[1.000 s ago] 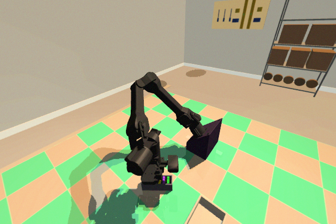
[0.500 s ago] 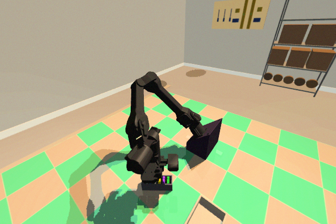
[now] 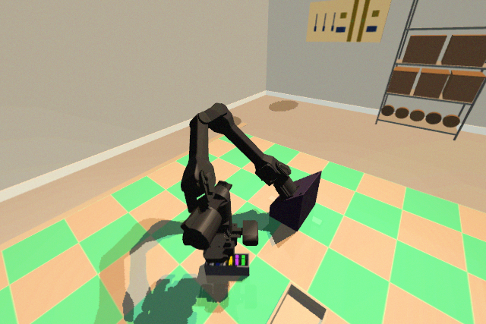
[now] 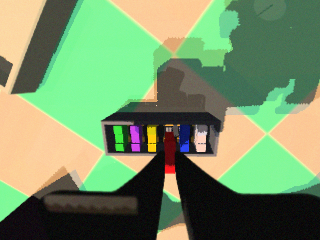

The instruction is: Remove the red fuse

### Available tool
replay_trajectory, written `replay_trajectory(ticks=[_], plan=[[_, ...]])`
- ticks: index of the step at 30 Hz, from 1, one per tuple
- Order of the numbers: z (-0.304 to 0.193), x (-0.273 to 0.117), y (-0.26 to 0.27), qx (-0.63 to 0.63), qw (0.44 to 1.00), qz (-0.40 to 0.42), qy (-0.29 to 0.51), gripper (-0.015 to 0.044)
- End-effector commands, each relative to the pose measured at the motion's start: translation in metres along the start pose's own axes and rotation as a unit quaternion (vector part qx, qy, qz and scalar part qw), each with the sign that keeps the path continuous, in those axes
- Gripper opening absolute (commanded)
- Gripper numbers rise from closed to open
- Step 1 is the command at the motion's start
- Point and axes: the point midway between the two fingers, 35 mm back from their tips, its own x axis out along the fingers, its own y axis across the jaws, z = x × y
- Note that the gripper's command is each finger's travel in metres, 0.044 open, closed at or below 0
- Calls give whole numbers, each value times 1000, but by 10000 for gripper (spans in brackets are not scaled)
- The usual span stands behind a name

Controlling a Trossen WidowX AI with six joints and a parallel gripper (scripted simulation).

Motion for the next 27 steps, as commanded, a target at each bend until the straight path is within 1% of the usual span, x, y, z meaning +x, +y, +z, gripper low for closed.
replay_trajectory(ticks=[1, 14, 19, 27], plan=[[1, -4, 0, 2, 1000, 1, -2, 0], [1, -24, 0, 2, 1000, 1, -2, 0], [1, -25, 1, 2, 1000, 1, -2, 0], [34, -29, 25, 1, 1000, 5, -8, 0]])
